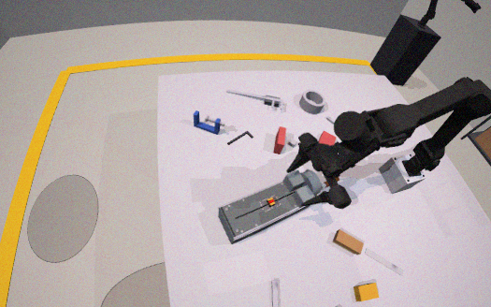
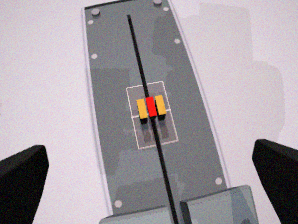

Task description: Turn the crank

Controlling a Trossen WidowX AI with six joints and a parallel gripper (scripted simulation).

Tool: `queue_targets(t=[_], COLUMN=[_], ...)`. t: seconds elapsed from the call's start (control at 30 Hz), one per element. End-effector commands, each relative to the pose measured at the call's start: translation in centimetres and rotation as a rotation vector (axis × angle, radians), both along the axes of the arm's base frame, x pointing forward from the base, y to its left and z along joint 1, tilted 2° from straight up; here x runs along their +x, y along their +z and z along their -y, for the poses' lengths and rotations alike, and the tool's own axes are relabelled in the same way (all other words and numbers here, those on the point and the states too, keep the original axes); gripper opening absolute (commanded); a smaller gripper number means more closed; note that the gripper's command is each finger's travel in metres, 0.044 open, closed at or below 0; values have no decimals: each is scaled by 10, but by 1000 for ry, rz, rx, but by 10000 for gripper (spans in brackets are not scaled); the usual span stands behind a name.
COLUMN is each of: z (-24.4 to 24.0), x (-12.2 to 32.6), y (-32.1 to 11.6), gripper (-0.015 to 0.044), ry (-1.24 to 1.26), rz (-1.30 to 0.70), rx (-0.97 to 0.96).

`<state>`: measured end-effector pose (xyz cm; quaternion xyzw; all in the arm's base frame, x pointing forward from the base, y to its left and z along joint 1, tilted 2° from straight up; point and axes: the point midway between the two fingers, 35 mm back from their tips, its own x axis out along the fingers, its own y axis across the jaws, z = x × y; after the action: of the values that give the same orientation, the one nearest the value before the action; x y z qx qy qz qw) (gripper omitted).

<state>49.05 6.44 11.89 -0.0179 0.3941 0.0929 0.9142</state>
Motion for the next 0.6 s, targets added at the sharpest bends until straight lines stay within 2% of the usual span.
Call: queue_targets(t=[0.0,0.4,0.57], z=[1,1,1], x=[0,0,0], y=[-2,-2,-2], gripper=[440,440,309], ry=[-8,-8,-8], rz=[-3,-3,-3], rx=[0,0,0])
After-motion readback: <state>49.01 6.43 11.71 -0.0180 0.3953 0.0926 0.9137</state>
